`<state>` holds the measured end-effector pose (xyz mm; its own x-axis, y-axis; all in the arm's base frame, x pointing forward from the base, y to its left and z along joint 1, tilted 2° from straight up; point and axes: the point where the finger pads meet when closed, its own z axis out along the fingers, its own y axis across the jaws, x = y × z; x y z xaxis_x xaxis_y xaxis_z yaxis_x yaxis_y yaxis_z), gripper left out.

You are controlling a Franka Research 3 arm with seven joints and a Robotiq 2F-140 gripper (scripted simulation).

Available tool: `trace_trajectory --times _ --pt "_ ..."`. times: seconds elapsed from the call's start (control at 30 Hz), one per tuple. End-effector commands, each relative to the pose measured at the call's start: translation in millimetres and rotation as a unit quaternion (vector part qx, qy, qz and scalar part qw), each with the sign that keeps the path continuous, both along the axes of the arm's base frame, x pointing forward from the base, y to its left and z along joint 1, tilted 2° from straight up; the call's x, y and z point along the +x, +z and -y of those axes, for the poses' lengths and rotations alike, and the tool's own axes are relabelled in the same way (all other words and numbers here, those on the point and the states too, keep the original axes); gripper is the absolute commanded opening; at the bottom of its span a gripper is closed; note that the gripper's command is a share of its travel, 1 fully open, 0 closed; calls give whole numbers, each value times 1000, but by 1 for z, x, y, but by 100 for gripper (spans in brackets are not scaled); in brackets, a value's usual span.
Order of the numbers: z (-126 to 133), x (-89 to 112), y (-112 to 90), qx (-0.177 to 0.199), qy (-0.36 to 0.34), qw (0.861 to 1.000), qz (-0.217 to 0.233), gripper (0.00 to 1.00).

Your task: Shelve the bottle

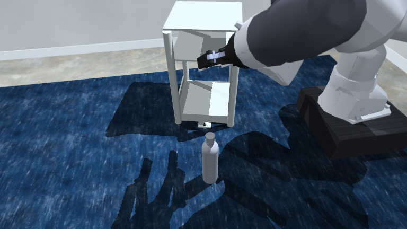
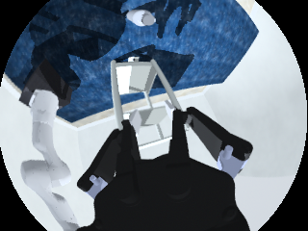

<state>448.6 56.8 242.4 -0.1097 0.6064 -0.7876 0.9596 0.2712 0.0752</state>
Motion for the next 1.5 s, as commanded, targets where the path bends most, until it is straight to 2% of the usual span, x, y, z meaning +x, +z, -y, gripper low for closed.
trace_trajectory --times 0.0,0.07,0.1,0.23,0.4,0.57,0.63,0.67,0.87,1.03,1.07,1.47 --pt "11 11 7 -57 24 996 56 39" --pt "11 11 7 -57 24 996 56 39" --pt "11 16 8 -87 55 992 69 39" --pt "7 24 12 -133 111 980 92 39" --pt "-8 34 15 -181 186 958 121 39" --pt "-31 40 15 -218 265 928 149 39" --pt "-31 40 15 -218 265 928 149 39" --pt "-45 42 14 -231 302 911 161 39" --pt "-85 39 7 -252 399 861 190 39" --pt "-122 28 -3 -258 477 814 209 39" --pt "-126 27 -5 -258 486 808 211 39" --pt "-128 26 -6 -258 490 805 212 39"
